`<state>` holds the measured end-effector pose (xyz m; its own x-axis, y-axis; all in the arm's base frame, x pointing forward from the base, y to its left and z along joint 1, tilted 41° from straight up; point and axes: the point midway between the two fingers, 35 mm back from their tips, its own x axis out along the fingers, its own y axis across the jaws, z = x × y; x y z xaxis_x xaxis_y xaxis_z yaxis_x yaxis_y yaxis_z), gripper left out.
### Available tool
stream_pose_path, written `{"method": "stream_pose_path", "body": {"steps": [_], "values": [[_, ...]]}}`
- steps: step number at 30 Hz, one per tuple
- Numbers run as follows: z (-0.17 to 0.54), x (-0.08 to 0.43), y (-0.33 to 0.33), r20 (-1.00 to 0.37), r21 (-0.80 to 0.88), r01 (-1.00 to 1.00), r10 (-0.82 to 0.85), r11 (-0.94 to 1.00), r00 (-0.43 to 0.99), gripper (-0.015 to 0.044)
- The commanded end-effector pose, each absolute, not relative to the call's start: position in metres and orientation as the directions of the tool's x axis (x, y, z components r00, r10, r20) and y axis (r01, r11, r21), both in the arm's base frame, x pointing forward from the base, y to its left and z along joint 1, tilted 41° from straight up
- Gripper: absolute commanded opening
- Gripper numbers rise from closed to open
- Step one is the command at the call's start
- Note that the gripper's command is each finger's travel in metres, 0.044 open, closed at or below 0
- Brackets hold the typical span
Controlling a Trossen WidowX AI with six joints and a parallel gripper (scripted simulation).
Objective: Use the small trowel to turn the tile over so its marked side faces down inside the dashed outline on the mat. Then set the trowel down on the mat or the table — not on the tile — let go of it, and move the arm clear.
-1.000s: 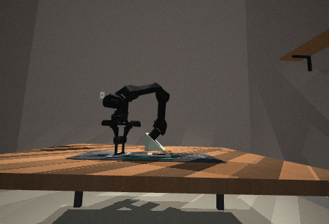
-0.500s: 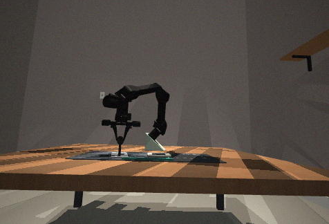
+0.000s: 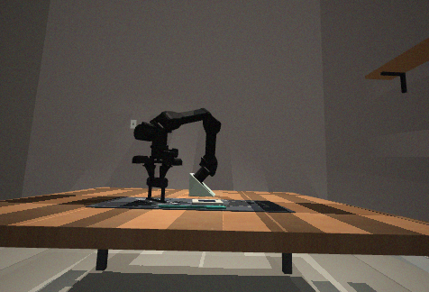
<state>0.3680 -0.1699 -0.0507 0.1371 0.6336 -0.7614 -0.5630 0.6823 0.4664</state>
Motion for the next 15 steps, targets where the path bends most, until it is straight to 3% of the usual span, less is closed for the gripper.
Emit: {"method": "stream_pose_path", "body": {"steps": [1, 15], "values": [[-0.0516, 0.3684, -0.1686, -0.762, 0.404, -0.666, 0.634, 0.627, 0.135, 0.013], [-0.0516, 0.3685, -0.1686, -0.762, 0.245, -0.845, 0.634, 0.475, 0.135, 0.013]]}}
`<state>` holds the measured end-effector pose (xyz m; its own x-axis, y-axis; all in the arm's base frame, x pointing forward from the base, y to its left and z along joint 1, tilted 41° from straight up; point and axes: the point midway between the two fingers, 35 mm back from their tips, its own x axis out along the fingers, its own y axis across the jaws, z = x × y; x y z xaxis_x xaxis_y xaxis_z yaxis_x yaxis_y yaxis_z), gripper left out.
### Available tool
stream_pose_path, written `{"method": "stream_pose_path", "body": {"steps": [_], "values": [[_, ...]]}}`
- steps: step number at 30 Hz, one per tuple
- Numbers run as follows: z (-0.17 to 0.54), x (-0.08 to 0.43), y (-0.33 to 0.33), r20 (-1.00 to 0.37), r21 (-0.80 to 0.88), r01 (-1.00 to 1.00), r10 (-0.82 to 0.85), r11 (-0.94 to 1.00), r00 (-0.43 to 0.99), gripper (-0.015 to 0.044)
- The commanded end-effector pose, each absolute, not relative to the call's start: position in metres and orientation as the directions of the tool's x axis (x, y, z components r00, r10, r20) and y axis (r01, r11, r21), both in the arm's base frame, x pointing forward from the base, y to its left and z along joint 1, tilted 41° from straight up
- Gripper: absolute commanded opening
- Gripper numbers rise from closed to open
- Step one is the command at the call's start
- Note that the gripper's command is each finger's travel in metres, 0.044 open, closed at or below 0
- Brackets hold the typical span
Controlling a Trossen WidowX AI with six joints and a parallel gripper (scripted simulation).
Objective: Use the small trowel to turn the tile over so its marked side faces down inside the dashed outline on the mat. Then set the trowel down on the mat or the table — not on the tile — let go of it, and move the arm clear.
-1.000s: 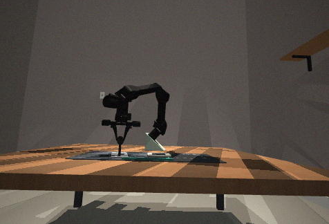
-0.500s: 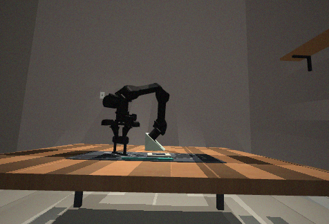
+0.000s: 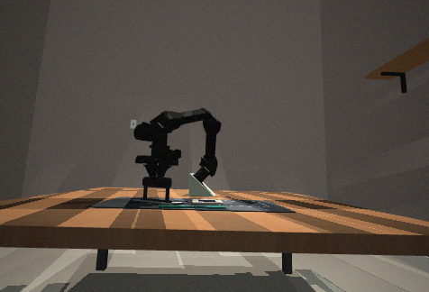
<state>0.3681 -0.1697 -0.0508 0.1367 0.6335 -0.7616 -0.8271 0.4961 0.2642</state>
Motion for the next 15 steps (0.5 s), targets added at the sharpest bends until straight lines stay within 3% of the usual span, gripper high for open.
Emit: {"method": "stream_pose_path", "body": {"steps": [1, 2, 7, 15], "values": [[-0.0516, 0.3685, -0.1686, -0.762, 0.245, -0.845, 0.634, 0.475, 0.135, 0.013], [-0.0516, 0.3685, -0.1686, -0.762, 0.245, -0.845, 0.634, 0.475, 0.135, 0.013], [-0.0516, 0.3685, -0.1686, -0.762, 0.245, -0.845, 0.634, 0.475, 0.135, 0.0261], [-0.0516, 0.3685, -0.1686, -0.762, 0.245, -0.845, 0.634, 0.475, 0.135, 0.027]]}}
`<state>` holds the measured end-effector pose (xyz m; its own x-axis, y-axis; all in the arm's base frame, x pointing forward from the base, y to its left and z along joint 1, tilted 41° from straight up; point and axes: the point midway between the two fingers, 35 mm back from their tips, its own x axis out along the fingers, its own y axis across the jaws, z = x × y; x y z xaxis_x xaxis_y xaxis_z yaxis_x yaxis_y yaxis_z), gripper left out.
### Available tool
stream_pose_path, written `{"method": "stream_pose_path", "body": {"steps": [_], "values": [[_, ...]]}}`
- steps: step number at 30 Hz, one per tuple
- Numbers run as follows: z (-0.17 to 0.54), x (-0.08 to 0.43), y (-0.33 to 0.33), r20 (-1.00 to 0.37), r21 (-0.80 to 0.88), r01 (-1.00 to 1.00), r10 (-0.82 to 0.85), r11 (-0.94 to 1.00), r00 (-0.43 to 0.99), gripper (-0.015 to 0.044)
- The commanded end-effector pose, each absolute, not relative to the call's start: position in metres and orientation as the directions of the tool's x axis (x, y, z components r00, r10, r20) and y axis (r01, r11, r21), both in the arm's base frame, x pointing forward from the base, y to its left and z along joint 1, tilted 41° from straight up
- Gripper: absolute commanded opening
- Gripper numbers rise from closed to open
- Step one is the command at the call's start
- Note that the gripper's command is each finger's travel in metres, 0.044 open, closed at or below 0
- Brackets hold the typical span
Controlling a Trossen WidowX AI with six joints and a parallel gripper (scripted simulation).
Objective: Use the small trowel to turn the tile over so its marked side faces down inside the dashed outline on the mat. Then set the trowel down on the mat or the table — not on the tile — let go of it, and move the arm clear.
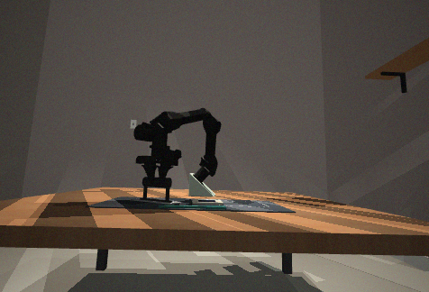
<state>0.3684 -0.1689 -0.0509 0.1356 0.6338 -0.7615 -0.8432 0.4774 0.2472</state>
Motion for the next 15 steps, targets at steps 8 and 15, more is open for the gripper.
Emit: {"method": "stream_pose_path", "body": {"steps": [8, 15], "values": [[-0.052, 0.368, -0.169, -0.762, 0.245, -0.845, 0.634, 0.475, 0.135, 0.027], [-0.024, 0.362, -0.19, -0.762, 0.236, -0.854, 0.634, 0.464, 0.134, 0.027]]}}
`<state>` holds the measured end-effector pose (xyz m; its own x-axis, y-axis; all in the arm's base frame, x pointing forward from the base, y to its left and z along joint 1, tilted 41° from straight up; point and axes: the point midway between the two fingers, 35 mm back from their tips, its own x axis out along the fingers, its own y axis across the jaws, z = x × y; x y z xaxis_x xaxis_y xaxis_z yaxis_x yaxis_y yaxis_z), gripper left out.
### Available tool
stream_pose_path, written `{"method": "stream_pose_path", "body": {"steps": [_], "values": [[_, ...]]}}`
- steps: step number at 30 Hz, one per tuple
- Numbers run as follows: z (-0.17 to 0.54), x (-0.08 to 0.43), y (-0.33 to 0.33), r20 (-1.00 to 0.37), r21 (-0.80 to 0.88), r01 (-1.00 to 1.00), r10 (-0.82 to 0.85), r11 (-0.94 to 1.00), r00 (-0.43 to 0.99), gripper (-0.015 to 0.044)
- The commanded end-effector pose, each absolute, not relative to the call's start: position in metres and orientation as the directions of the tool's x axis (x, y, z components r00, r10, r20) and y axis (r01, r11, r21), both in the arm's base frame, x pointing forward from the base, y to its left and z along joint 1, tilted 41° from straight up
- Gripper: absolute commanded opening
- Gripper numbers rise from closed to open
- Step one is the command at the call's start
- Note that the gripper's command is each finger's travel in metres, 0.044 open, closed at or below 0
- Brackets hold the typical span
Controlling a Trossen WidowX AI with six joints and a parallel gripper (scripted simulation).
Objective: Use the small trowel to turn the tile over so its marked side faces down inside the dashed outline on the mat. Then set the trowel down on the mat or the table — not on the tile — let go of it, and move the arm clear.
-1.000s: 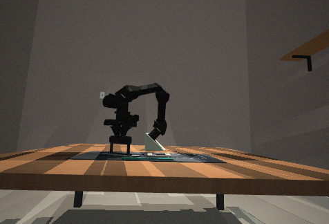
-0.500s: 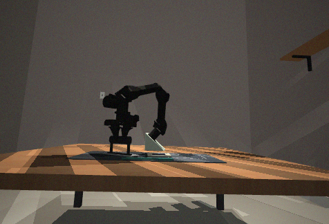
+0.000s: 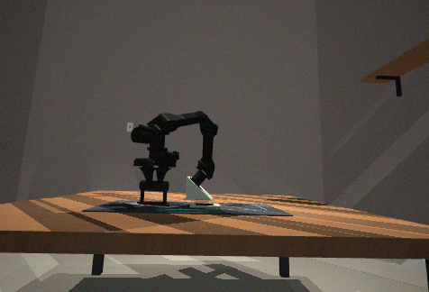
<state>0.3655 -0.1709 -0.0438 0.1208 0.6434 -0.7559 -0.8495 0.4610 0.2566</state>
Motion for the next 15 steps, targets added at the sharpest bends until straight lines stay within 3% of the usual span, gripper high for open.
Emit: {"method": "stream_pose_path", "body": {"steps": [1, 15], "values": [[-0.0184, 0.36, -0.1944, -0.762, 0.234, -0.856, 0.634, 0.462, 0.134, 0.027], [-0.0235, 0.3615, -0.1908, -0.762, 0.239, -0.851, 0.634, 0.468, 0.134, 0.027]]}}
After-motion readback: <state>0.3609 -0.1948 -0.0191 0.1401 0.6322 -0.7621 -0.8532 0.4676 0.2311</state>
